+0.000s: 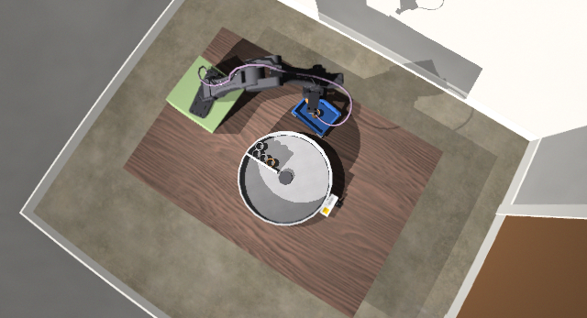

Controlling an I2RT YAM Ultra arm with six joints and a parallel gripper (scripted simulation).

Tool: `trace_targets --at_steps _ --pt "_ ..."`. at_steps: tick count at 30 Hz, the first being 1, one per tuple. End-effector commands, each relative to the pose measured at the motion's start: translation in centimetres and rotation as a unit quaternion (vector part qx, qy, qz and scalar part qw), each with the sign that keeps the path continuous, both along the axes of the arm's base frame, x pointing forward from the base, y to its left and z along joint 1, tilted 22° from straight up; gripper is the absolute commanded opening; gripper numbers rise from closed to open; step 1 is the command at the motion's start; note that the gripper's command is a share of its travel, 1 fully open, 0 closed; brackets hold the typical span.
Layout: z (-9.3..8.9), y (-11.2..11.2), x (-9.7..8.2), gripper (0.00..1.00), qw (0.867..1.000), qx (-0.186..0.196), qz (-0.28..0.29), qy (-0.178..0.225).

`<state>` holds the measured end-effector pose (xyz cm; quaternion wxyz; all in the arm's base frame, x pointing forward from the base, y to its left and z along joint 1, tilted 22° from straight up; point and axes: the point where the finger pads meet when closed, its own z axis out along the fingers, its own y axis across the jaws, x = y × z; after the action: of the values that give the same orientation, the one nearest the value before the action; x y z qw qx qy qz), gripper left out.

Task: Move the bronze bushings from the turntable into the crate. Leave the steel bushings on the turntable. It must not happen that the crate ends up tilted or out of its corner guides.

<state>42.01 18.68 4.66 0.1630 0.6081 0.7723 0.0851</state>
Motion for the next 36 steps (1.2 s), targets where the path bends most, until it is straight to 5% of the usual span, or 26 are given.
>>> trace_targets --at_steps 1,5,36 --pt "1.1 0.1 -0.7 0.00 1.000 -0.004 0.001 -0.012" --pt "2.5 0.8 0.5 0.00 0.999 0.009 0.001 -0.035" --pt "2.3 0.5 0.0 0.00 1.000 0.002 0.002 -0.024"
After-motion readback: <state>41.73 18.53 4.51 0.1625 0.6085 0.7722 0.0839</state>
